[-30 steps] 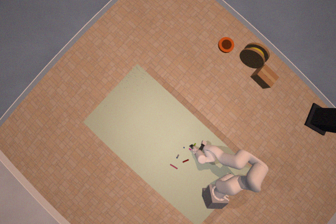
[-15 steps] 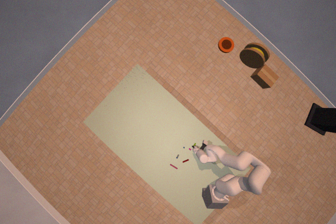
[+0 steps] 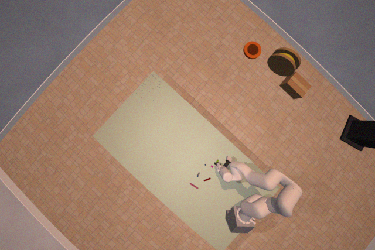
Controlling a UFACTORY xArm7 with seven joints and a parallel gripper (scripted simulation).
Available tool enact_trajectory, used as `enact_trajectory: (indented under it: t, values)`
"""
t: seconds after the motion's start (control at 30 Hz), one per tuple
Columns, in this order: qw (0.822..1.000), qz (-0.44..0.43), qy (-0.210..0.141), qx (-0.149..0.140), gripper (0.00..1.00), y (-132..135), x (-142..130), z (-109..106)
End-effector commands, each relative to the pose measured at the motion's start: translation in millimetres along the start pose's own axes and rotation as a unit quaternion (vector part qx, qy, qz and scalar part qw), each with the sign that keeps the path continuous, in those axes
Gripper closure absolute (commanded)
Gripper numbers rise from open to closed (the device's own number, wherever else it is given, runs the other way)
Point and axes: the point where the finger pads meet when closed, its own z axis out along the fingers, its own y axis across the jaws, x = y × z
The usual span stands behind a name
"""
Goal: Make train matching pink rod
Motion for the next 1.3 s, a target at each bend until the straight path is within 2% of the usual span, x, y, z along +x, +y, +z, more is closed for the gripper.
enact_trajectory:
  t: [0.0, 0.67, 1.27]
  values:
    - [1.000, 0.000, 0.000, 0.001, 0.76, -1, 0, -1]
    - [1.000, 0.000, 0.000, 0.001, 0.76, -1, 0, 5]
    - [1.000, 0.000, 0.000, 0.001, 0.76, -1, 0, 24]
